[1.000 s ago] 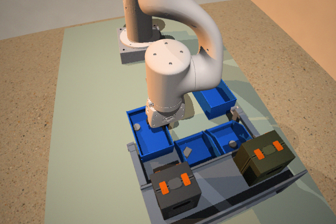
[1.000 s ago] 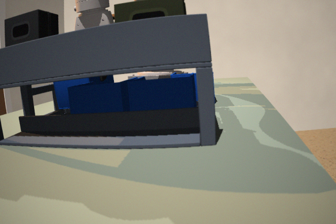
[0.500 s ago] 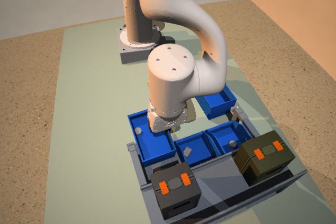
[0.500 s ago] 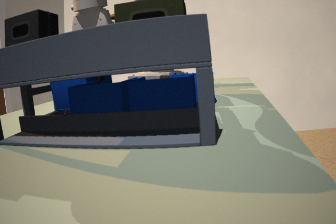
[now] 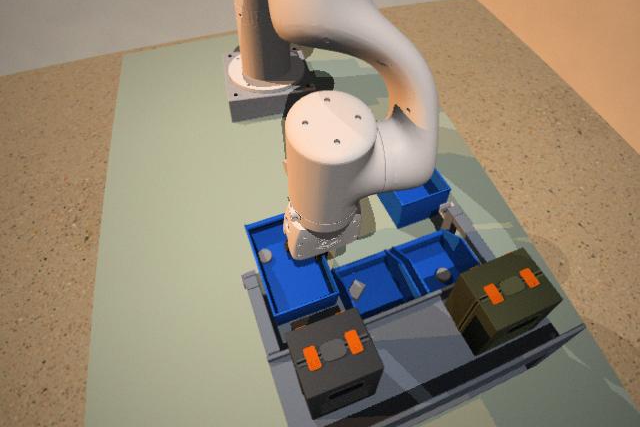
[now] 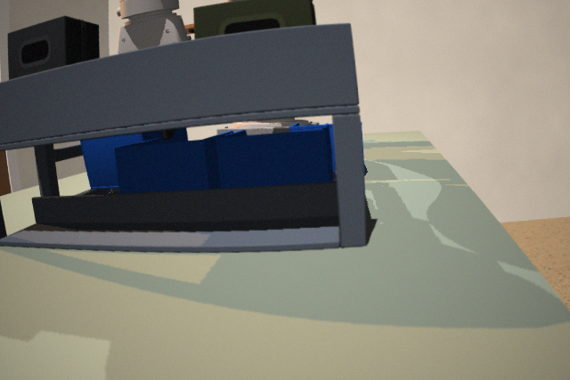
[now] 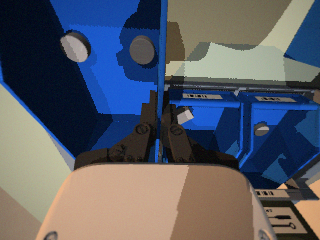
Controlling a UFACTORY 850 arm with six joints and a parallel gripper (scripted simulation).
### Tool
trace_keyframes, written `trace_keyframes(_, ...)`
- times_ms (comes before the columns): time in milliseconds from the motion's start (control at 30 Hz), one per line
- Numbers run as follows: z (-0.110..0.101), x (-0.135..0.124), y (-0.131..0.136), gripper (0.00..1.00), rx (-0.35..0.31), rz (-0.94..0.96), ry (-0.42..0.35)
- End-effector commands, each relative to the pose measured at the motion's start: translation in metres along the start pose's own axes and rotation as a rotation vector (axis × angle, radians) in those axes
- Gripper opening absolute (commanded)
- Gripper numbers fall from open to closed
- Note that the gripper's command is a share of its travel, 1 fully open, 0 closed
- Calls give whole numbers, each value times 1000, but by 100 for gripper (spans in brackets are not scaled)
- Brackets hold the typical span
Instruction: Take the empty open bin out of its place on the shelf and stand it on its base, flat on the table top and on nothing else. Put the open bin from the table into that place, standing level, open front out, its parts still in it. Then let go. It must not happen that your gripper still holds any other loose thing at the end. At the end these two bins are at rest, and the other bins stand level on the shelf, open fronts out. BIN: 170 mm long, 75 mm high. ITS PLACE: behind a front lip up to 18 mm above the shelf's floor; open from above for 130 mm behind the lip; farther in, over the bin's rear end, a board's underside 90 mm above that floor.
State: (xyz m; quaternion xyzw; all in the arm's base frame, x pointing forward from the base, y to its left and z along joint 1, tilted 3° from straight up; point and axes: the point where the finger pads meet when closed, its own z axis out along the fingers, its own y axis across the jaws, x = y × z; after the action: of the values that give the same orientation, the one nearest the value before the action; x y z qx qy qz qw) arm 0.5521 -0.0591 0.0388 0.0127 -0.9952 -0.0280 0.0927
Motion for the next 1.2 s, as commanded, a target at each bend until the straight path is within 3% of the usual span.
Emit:
trace_keyframes(0, -2, -4, 0, 0, 0, 0, -2)
trace_keyframes(1167, -3, -14, 0, 0, 0, 0, -2)
